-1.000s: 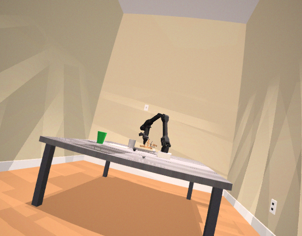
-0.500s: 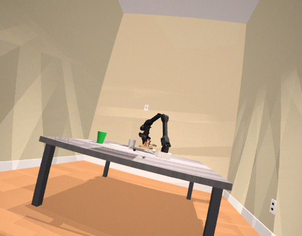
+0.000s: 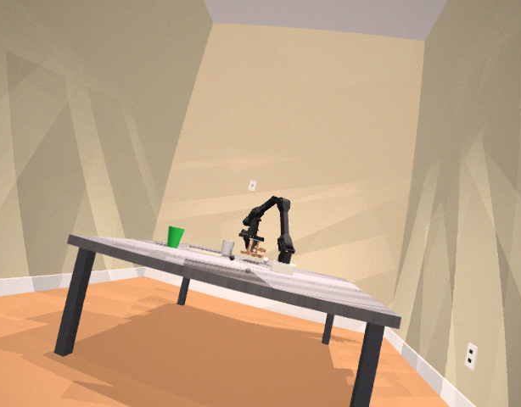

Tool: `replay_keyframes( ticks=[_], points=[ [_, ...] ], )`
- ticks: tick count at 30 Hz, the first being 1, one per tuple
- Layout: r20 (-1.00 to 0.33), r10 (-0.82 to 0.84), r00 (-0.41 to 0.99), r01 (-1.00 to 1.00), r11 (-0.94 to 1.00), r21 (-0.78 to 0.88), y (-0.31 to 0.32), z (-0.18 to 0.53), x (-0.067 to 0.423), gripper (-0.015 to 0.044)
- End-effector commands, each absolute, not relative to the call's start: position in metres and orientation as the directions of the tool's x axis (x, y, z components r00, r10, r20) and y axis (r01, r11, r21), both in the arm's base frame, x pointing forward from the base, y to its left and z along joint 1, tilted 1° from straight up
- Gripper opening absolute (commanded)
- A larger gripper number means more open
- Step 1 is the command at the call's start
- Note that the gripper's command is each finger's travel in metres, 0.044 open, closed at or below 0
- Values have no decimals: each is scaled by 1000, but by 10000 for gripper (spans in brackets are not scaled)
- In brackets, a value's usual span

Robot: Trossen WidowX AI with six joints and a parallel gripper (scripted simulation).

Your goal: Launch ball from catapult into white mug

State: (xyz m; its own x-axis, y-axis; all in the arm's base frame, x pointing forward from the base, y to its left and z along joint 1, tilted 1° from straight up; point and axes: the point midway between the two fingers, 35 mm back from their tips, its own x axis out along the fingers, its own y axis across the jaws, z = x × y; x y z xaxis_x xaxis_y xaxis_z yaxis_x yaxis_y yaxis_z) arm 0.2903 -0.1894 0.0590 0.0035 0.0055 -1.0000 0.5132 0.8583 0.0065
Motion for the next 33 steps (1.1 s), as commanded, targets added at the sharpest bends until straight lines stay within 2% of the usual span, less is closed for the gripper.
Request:
replay_keyframes(
  ticks=[1,33],
  points=[
    [-1000,-4,10,558,830,2,-196,63,290,0],
    [-1000,-5,10,558,830,2,-198,22,290,0]
  ],
)
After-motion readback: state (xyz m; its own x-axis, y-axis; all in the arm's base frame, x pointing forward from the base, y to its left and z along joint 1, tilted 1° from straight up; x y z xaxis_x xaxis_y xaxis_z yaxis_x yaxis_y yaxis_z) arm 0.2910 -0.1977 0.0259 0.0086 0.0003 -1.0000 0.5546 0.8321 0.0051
